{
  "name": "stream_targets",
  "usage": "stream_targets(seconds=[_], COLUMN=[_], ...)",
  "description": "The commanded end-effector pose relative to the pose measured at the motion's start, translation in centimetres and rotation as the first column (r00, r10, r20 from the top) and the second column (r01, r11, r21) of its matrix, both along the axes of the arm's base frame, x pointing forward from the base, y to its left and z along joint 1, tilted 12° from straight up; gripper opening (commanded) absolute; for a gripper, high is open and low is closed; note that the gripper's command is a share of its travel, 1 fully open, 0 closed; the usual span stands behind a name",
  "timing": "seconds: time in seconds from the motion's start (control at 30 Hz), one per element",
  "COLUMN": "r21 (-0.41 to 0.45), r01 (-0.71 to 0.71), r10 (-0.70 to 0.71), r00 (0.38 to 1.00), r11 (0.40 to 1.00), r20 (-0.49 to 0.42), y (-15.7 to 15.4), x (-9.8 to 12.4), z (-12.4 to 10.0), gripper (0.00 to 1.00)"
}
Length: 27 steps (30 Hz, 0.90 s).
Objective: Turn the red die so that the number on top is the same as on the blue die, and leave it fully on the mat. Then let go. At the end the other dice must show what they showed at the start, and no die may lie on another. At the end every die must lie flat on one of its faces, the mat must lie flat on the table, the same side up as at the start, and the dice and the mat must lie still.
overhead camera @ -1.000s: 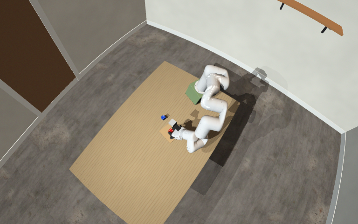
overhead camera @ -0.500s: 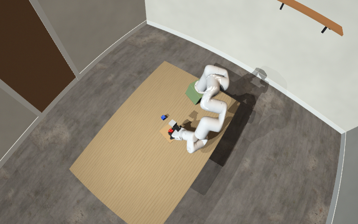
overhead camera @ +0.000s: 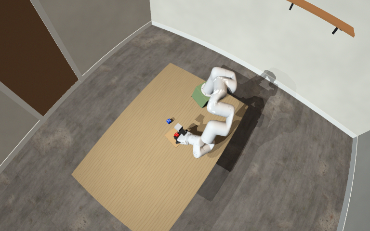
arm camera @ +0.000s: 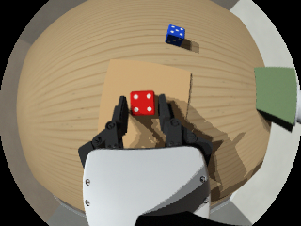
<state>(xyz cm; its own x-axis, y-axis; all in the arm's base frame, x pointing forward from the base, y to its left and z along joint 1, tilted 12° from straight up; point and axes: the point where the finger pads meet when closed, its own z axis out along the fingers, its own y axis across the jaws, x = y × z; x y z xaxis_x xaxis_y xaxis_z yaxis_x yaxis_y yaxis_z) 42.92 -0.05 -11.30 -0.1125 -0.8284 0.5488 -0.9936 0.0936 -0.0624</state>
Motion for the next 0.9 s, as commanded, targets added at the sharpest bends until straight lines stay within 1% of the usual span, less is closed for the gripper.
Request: stream_targets(seconds=[0.0,0.73,0.77,0.87], r21=[0.000,0.000,0.000,0.000], r01=[0.000,0.000,0.000,0.000], r10=[0.000,0.000,0.000,0.000], r00=[1.000,1.000,1.000,1.000], r11=[1.000,1.000,1.000,1.000], r20=[0.003,0.003,0.003,0.003], y=[0.02,0.02,0.02,0.02], x=[0.11,0.11,0.11,0.11], z=[0.11,0.11,0.11,0.11], gripper=[0.47,0.47,0.27,0.27])
